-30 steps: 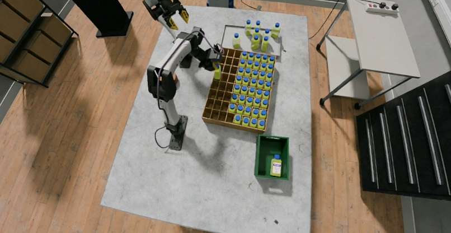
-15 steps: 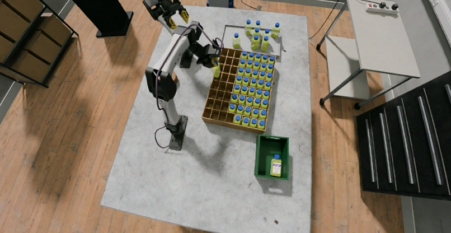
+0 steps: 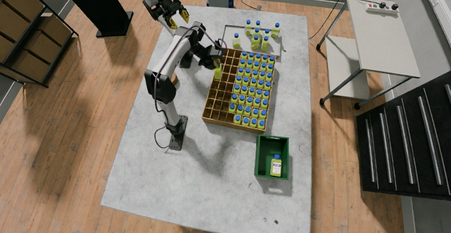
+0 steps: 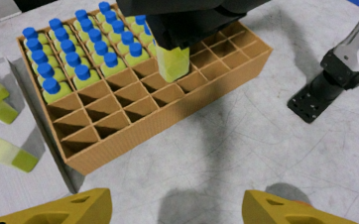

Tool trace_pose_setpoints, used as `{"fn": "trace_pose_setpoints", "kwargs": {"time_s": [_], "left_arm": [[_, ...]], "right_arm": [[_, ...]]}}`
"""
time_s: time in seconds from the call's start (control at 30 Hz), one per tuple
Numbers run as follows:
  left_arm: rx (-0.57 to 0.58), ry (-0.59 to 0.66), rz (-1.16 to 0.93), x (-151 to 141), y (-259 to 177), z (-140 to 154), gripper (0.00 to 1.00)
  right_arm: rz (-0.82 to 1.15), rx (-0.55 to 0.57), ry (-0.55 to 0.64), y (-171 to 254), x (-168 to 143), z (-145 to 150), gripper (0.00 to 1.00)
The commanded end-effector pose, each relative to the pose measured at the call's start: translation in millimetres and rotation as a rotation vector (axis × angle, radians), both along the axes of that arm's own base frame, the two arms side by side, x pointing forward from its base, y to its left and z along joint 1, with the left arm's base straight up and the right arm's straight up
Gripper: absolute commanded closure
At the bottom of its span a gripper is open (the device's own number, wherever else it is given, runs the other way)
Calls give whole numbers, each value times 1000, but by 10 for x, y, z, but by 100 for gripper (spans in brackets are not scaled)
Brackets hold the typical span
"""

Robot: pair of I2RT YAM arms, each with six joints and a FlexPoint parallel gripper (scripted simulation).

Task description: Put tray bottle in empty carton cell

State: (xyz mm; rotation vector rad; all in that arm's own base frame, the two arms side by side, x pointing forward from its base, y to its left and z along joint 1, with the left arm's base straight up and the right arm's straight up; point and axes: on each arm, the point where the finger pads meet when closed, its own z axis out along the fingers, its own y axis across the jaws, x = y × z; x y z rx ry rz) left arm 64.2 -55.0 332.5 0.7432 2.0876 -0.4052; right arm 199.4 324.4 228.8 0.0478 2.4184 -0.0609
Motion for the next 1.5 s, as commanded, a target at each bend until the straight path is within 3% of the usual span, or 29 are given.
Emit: {"fn": "trace_pose_setpoints", "kwargs": {"time_s": [0.0,0.2,0.7,1.0,1.47], "left_arm": [[-27,-40,-23,180,-177,137,38],[-46,-62,-39,328,-328,209,38],[-118,-140,-104,792,-928,406,38],[-150,-175,-125,978,-1202,464,38],[-176,-184,-192,1057,-1505,441,38]], "right_arm": [[24,78,-38,-173,118,304,86],[50,70,-32,-488,250,342,86],[50,67,-43,-1757,736,509,86],[21,79,-67,-2067,871,507,86],[-53,74,-71,-2297,971,207,86]]}}
